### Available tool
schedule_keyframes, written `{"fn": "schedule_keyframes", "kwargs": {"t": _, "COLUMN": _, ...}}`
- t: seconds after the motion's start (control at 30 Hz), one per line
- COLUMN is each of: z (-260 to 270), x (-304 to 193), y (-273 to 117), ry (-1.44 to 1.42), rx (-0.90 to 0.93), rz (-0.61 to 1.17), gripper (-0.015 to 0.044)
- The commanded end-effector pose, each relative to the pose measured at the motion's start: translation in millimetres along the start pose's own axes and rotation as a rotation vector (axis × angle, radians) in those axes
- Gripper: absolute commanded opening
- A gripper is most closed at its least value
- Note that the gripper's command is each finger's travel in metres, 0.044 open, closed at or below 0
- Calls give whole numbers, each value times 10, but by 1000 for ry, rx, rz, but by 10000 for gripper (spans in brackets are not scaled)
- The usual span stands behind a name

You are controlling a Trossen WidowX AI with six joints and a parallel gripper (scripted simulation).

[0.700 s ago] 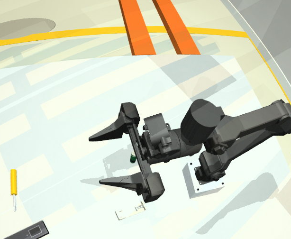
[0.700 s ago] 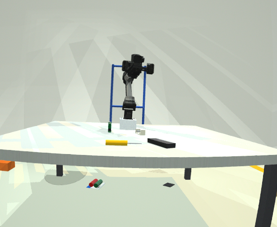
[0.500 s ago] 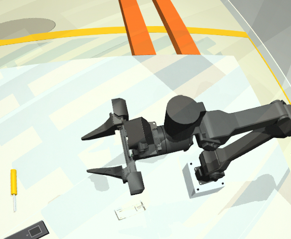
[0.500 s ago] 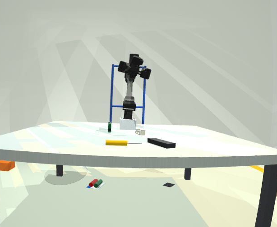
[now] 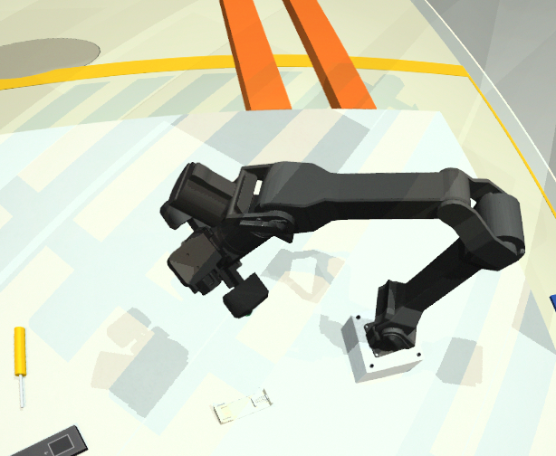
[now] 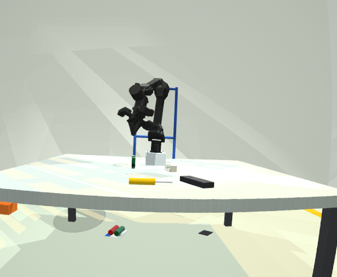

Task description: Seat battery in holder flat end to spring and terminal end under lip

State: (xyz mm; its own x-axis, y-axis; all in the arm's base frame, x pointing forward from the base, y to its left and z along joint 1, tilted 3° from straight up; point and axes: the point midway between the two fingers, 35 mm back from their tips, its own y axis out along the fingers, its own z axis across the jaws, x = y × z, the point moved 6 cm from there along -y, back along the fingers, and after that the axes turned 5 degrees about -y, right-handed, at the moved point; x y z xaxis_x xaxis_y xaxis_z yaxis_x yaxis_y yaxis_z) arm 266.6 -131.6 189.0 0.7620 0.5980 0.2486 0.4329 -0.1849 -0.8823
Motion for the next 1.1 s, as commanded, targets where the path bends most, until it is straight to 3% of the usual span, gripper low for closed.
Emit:
{"fn": "schedule_keyframes", "kwargs": {"t": 0.0, "z": 41, "x": -554, "y": 224, "ry": -160, "rx": 376, "rz": 164, "gripper": 0}}
{"fn": "schedule_keyframes", "kwargs": {"t": 0.4, "z": 53, "x": -608, "y": 249, "ry": -174, "rx": 416, "rz": 170, "gripper": 0}}
{"fn": "schedule_keyframes", "kwargs": {"t": 0.7, "z": 353, "x": -762, "y": 942, "ry": -174, "rx": 416, "rz": 170, "gripper": 0}}
{"fn": "schedule_keyframes", "kwargs": {"t": 1.07, "z": 440, "x": -763, "y": 914, "ry": -174, "rx": 417, "rz": 170, "gripper": 0}}
